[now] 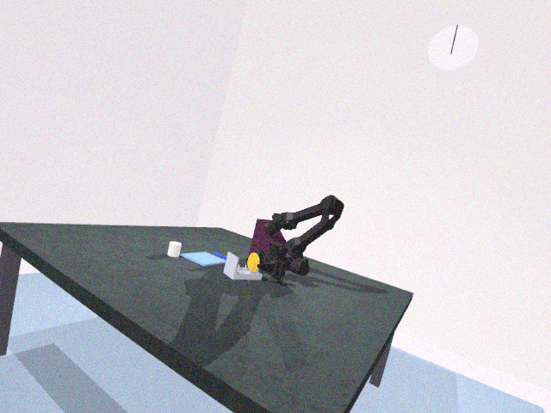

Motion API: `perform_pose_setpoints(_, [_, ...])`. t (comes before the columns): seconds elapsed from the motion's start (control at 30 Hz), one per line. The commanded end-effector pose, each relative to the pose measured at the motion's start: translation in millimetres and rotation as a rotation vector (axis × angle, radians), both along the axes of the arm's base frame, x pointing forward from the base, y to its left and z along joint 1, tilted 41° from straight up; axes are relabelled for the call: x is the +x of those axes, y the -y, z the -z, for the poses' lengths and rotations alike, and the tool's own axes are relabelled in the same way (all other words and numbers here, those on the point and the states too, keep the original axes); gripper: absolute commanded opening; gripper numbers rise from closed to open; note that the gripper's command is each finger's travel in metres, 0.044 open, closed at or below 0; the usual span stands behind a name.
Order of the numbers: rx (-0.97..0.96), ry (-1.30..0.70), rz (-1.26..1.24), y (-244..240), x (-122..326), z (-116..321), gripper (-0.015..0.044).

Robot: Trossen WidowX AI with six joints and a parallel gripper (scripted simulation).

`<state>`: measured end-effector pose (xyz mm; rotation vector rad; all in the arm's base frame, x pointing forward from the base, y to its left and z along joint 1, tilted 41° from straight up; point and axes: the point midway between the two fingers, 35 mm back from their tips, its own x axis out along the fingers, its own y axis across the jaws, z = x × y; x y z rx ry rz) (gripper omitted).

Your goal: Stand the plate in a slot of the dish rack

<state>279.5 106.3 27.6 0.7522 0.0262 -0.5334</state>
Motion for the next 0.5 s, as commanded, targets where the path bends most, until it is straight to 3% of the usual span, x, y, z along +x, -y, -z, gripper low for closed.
perform_pose_setpoints(0.0, [0.000, 0.000, 0.000, 0.0, 0.0, 0.0, 0.0315])
perform_pose_setpoints(0.13, [0.000, 0.000, 0.000, 0.0, 0.0, 0.0, 0.0400])
perform_pose_setpoints(0.47, [0.001, -0.001, 0.001, 2.4, 0.3, -4.6, 0.0400])
